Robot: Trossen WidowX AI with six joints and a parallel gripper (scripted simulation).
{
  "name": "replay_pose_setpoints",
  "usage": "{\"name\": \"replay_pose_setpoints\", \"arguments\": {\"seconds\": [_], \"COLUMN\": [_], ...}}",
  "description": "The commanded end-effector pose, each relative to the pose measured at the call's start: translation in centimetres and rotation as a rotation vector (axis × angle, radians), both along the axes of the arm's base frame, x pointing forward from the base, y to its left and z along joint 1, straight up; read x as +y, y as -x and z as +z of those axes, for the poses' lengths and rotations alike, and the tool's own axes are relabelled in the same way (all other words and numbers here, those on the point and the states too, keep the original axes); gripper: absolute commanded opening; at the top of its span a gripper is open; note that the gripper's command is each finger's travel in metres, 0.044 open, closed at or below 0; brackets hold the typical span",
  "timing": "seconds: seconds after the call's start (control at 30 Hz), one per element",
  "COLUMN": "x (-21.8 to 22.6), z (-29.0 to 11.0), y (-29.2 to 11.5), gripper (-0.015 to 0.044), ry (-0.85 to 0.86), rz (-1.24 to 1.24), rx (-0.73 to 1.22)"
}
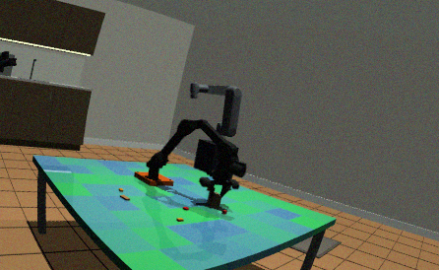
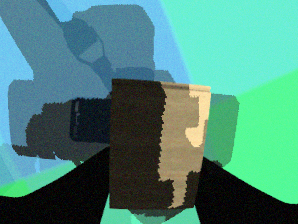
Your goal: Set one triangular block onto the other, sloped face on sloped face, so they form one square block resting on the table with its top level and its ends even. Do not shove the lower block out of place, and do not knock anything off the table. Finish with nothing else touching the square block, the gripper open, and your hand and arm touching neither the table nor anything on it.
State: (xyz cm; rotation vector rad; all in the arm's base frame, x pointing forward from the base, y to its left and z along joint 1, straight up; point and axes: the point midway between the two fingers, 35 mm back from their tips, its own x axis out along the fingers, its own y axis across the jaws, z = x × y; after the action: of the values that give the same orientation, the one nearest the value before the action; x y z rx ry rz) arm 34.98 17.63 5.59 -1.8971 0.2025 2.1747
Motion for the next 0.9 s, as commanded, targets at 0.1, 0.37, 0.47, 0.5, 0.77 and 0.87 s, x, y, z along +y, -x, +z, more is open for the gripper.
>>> {"name": "replay_pose_setpoints", "arguments": {"seconds": [0.1,0.37,0.47,0.5,0.77,0.87], "x": [0.0,0.03,0.03,0.03,0.03,0.03], "z": [-0.03,0.0,0.0,0.0,0.0,0.0], "y": [0.01,0.08,0.08,0.08,0.08,0.07], "gripper": [0.0,0.0,0.0,0.0,0.0,0.0], "ry": [0.0,-0.004,-0.004,-0.004,-0.004,-0.003], "rz": [0.0,-0.006,-0.006,-0.006,-0.007,-0.008], "rx": [0.0,0.001,0.001,0.001,0.002,0.003]}}
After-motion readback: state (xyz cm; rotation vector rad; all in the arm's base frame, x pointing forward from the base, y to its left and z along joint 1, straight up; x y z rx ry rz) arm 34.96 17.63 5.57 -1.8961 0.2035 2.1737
